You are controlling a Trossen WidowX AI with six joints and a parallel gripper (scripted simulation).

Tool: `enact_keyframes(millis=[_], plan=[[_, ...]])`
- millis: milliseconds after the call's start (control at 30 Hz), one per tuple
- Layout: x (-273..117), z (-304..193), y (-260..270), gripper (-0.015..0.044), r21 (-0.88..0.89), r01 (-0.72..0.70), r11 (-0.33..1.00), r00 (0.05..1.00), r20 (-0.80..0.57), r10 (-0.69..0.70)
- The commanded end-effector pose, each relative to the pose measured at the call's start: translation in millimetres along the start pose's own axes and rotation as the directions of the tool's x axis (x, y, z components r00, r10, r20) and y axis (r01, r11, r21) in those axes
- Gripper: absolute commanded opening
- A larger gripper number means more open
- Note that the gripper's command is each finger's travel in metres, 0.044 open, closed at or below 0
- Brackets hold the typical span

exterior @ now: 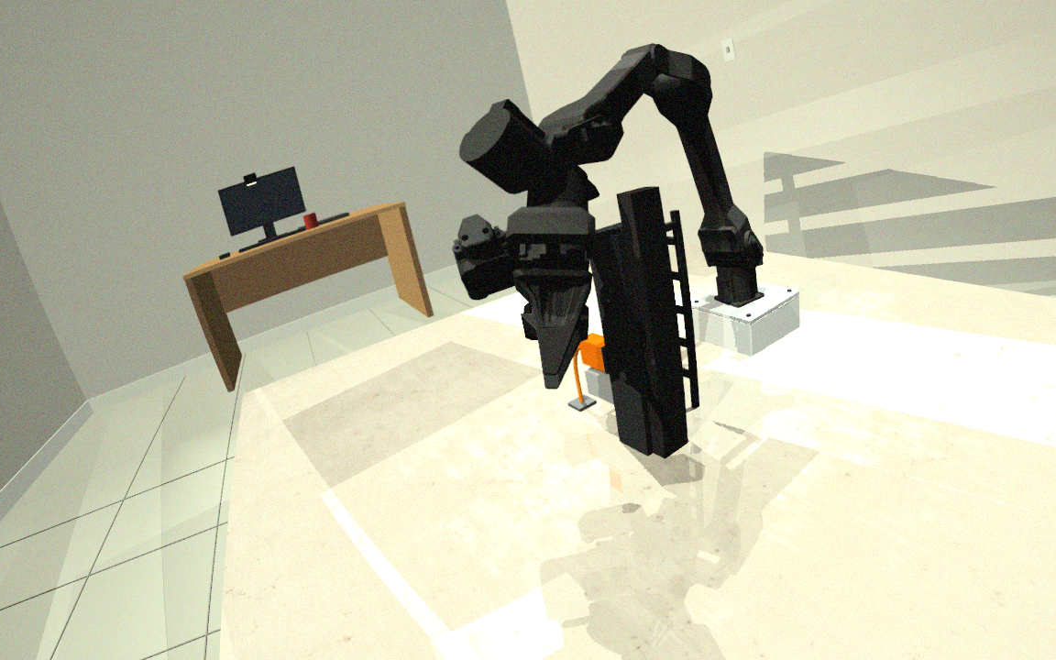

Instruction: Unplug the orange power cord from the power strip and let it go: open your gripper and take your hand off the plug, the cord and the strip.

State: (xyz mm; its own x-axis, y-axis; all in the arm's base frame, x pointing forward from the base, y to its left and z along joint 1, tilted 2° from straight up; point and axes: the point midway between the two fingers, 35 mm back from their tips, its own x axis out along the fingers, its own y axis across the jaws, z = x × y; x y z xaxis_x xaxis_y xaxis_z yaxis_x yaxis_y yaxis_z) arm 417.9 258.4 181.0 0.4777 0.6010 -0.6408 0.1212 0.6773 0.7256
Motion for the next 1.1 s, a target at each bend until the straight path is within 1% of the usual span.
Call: enact_keyframes(millis=[0, 200, 300, 467, 600, 633, 1067], plan=[[-15, 20, -34, 0.0160, 0.095, 0.086, 0.992, 0.995, 0.040, -0.090], [-34, 31, -76, 0.0160, 0.246, 0.205, 0.947, 0.973, 0.048, -0.224], [-50, 29, -109, 0.0160, 0.384, 0.306, 0.871, 0.940, 0.023, -0.340], [-90, 15, -173, 0.0160, 0.626, 0.469, 0.623, 0.829, -0.069, -0.554], [-131, -5, -215, 0.0160, 0.760, 0.541, 0.360, 0.704, -0.176, -0.688], [-136, -8, -220, 0.0160, 0.772, 0.546, 0.324, 0.686, -0.191, -0.702], [-136, -9, -220, 0.0160, 0.776, 0.548, 0.312, 0.680, -0.197, -0.706]])
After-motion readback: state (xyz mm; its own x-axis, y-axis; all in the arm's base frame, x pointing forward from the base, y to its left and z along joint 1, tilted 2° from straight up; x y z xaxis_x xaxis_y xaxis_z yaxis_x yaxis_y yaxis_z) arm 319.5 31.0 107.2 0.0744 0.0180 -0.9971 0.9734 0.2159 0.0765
